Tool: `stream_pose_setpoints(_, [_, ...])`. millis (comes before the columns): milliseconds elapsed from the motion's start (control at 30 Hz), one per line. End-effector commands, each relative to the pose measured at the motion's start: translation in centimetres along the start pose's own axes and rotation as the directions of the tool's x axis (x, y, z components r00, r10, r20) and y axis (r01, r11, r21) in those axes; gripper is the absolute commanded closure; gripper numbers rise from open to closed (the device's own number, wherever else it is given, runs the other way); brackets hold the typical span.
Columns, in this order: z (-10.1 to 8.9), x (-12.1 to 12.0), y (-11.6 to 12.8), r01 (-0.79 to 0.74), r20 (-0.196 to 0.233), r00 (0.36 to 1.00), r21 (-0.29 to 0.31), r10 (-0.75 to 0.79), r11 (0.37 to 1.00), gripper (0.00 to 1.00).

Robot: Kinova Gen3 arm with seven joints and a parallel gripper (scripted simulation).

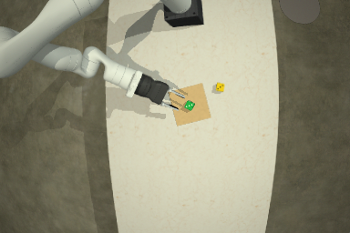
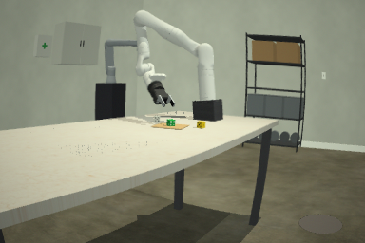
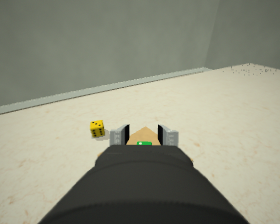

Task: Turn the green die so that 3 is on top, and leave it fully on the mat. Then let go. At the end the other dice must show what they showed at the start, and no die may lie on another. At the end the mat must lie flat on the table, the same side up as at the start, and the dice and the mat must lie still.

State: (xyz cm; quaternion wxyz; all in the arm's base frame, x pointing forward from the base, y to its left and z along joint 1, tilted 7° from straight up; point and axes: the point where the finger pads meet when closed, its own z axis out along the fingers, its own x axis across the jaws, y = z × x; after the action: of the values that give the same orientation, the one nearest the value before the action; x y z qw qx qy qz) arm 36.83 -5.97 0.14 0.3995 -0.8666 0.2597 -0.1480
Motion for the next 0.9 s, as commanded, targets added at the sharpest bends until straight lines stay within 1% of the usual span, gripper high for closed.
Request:
stream_pose_setpoints(0, [0.0,0.1,-0.7,0.011,0.001,1.0,-0.059,-0.011,0.998,0.13])
stream_pose_setpoints(33, [0.1,0.1,-0.8,0.011,0.002,1.0,-0.079,-0.011,0.997,0.13])
stream_pose_setpoints(100, [0.1,0.1,-0.8,0.011,0.002,1.0,-0.079,-0.011,0.997,0.13])
stream_pose_setpoints(333, [0.2,0.1,-1.6,0.01,-0.005,1.0,-0.244,-0.012,0.97,0.13])
stream_pose_setpoints(567, [0.5,0.2,-2.6,0.009,-0.022,1.0,-0.416,-0.02,0.909,0.13])
stream_pose_setpoints(600, [0.6,0.1,-2.6,0.008,-0.017,1.0,-0.427,-0.017,0.904,0.13])
stream_pose_setpoints(667, [0.6,0.1,-2.6,0.008,-0.017,1.0,-0.427,-0.017,0.904,0.13])
stream_pose_setpoints(867, [0.9,-0.2,-2.8,0.008,0.001,1.0,-0.497,-0.008,0.868,0.13])
